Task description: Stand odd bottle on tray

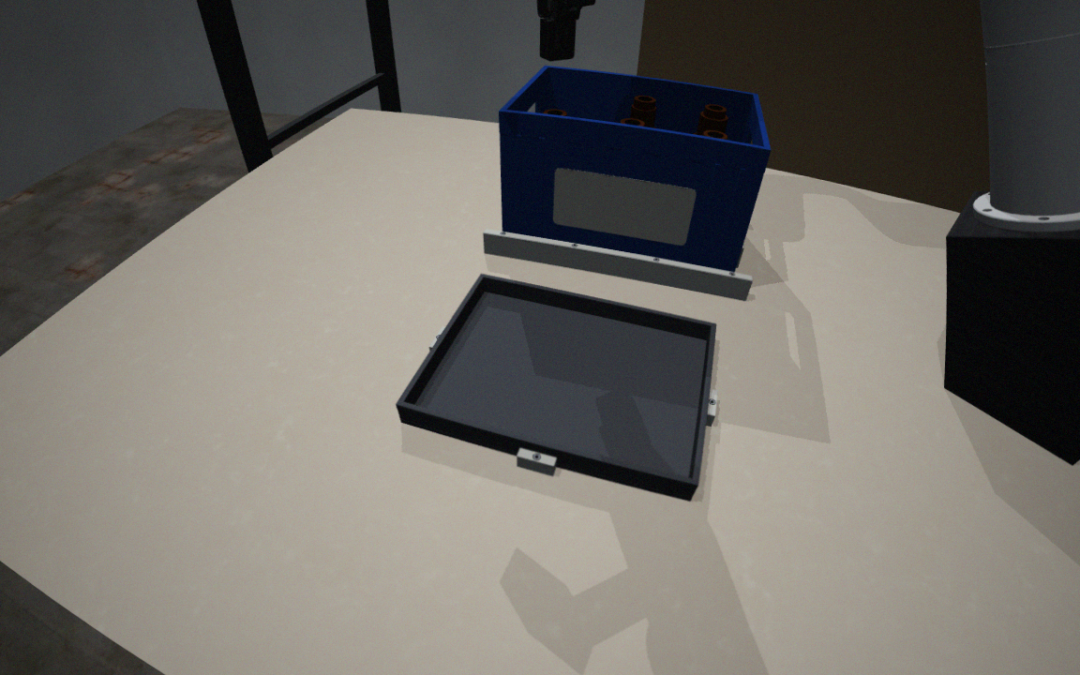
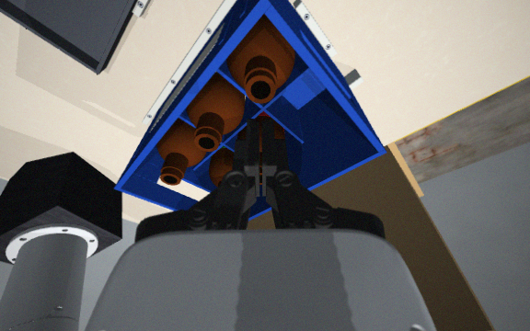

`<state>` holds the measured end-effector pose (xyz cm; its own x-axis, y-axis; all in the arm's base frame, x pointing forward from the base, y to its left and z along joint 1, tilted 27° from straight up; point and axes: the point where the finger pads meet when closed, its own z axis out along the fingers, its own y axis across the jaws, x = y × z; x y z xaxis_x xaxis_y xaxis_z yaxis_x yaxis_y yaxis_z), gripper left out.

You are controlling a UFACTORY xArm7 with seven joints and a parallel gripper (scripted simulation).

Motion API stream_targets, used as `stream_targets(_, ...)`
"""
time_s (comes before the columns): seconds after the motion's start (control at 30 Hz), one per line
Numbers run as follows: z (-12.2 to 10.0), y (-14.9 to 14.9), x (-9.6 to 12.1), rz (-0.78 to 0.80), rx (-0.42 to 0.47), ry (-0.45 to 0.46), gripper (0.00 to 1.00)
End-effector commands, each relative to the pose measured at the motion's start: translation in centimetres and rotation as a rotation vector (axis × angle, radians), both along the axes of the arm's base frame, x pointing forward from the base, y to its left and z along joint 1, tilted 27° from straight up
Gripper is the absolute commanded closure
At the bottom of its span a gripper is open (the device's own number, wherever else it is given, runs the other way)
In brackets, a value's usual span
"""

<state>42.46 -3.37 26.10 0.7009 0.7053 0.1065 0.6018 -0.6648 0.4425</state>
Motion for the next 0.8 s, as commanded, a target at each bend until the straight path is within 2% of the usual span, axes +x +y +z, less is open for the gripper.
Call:
stream_targets(0.0, 0.2, 0.0, 0.1, 0.001, -0.001, -0.004, 1.00)
stream_targets(0.6, 0.2, -0.1, 0.0, 0.000, -0.002, -0.003, 1.00)
stream_targets(0.63, 0.1, -0.6, -0.6, -0.003, -0.009, -0.001, 1.00)
stream_targets(0.7, 0.0, -3.1, -3.2, -0.018, -0.035, 0.009, 1.00)
stream_targets(0.77, 0.0, -3.4, -3.6, -0.020, -0.038, 0.010, 1.00)
